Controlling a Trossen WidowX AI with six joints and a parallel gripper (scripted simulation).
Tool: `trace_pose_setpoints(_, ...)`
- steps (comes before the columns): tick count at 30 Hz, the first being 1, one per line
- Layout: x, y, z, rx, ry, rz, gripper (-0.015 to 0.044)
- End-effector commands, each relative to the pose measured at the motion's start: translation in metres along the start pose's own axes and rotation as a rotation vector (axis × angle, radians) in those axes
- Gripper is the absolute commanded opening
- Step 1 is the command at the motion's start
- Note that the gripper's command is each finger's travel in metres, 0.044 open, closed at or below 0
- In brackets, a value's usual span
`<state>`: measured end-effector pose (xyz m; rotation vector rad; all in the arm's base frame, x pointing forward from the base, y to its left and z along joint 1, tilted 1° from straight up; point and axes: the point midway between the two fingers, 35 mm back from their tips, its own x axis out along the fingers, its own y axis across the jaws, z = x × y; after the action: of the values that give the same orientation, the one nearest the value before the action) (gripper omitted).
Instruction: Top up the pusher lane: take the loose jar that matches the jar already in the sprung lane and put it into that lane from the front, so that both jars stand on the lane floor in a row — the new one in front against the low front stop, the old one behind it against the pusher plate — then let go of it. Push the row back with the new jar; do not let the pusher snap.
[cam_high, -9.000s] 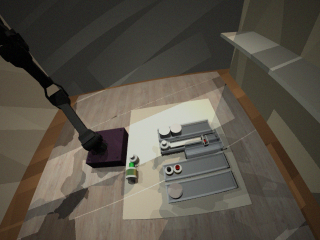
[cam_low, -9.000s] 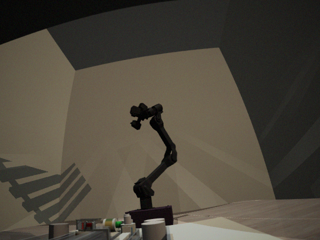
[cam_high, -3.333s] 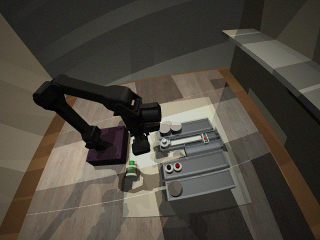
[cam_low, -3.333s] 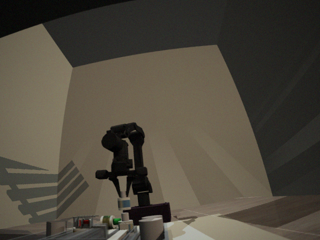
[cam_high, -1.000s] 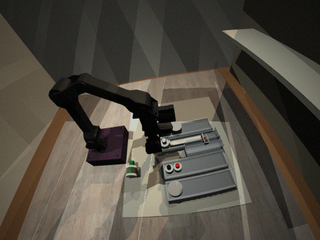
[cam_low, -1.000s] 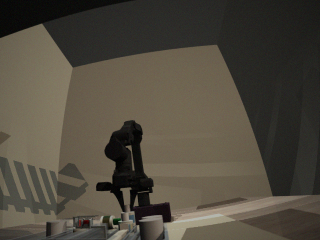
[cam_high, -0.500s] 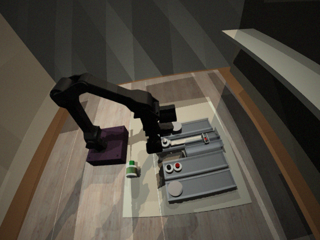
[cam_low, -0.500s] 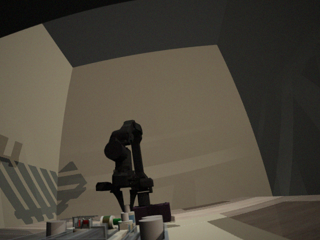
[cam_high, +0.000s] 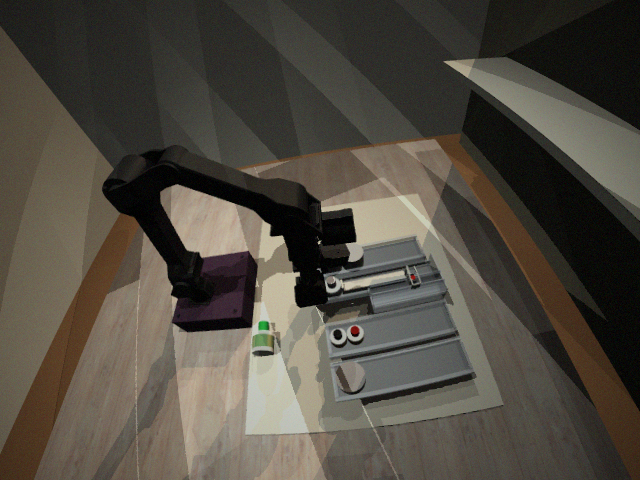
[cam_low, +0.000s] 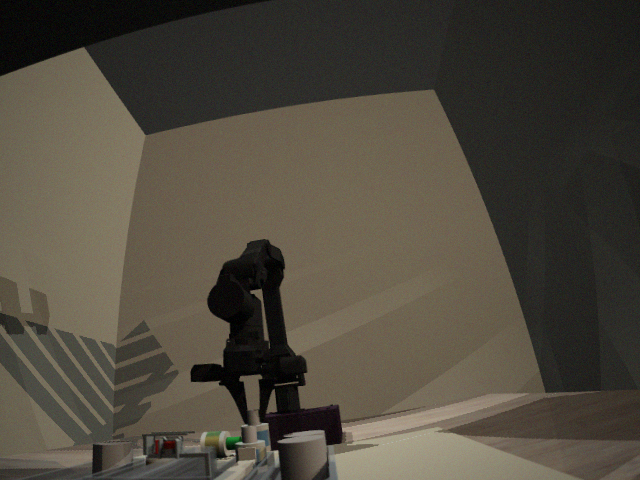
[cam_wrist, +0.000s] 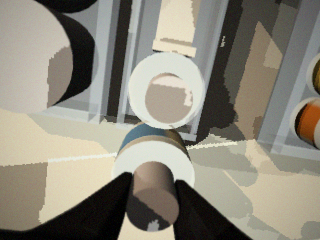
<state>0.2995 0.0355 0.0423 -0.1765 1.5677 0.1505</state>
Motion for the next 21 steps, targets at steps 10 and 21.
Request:
trace_pose_setpoints(10, -0.0046, -0.0004, 0.0138, 0.005, -0.031, -0.001, 0.0000)
trace_pose_setpoints(21, -0.0053, -0.0004, 0.0176, 0.005, -0.032, -0.001, 0.0000)
